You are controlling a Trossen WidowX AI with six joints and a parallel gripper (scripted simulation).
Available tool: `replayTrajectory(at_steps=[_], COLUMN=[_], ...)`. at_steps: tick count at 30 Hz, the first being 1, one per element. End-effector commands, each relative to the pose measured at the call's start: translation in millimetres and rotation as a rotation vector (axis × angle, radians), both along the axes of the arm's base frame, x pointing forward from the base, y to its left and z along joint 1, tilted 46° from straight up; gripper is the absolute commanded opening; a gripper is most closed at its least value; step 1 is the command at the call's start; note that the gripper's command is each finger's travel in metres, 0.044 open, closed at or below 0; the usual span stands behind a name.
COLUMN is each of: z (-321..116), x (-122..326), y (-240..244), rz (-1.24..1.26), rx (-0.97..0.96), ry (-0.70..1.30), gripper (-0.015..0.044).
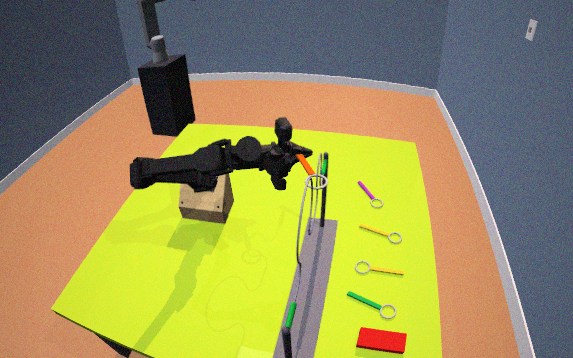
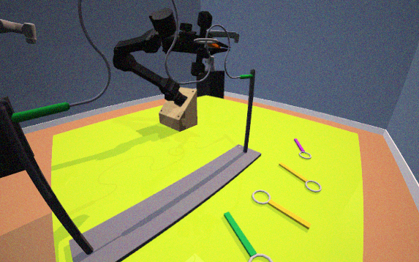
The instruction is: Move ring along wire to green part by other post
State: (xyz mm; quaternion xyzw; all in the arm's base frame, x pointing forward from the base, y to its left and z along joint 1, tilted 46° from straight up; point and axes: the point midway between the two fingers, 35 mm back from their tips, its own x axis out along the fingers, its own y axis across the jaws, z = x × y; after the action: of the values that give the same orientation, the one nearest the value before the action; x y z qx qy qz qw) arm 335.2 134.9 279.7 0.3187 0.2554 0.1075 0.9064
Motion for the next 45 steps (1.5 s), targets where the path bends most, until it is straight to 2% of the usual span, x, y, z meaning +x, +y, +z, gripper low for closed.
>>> replayTrajectory(at_steps=[1, 23, 45], z=[-3.8, -17.7, -13.1], x=[1.2, 6.5, 11.2], y=[-4.5, -36.8, -71.9], rz=[-0.005, -0.032, -0.059], rx=[-0.093, -0.613, -1.135], ry=[-0.013, -0.086, -0.16], gripper=[-0.015, -0.015, -0.015])
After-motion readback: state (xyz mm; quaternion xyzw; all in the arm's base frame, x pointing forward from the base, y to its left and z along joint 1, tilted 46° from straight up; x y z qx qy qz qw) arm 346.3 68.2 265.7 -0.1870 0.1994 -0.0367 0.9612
